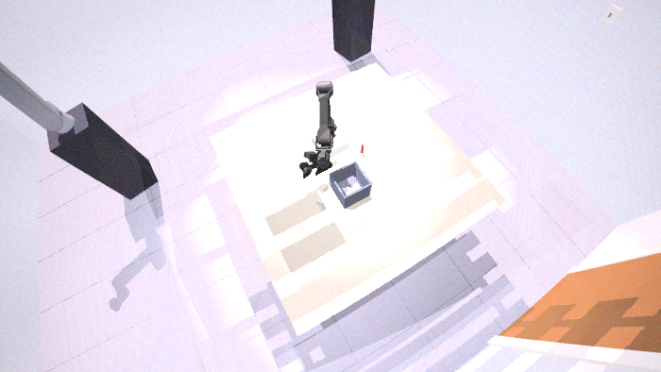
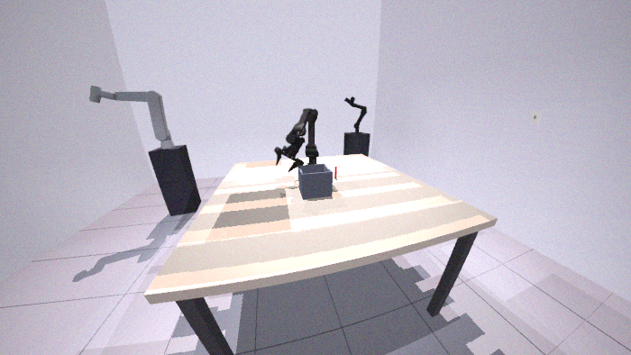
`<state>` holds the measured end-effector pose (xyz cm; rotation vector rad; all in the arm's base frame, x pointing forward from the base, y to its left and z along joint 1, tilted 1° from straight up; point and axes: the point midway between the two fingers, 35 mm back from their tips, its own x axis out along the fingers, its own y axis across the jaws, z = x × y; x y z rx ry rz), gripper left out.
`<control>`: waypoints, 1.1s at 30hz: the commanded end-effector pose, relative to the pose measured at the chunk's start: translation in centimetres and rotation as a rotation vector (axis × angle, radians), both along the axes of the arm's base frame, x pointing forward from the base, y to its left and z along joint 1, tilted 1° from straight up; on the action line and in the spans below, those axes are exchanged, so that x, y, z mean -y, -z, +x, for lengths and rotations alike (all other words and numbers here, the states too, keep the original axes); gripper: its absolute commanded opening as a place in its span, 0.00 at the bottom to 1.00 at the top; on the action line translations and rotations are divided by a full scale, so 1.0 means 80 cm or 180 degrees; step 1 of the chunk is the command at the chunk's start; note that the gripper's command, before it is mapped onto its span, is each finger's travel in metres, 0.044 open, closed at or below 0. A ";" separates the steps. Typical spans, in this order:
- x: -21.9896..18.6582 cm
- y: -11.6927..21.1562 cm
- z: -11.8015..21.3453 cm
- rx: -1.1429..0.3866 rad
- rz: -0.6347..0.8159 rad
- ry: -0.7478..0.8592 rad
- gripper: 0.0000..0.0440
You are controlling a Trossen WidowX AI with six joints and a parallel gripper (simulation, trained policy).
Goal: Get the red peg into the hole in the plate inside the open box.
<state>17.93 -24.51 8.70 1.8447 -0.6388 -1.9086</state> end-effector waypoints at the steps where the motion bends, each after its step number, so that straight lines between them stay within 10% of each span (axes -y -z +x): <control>1: -0.013 -0.019 0.028 0.0061 0.0023 -0.0374 0.93; 33: -0.298 -0.104 0.153 0.0217 0.0924 -0.3787 1.00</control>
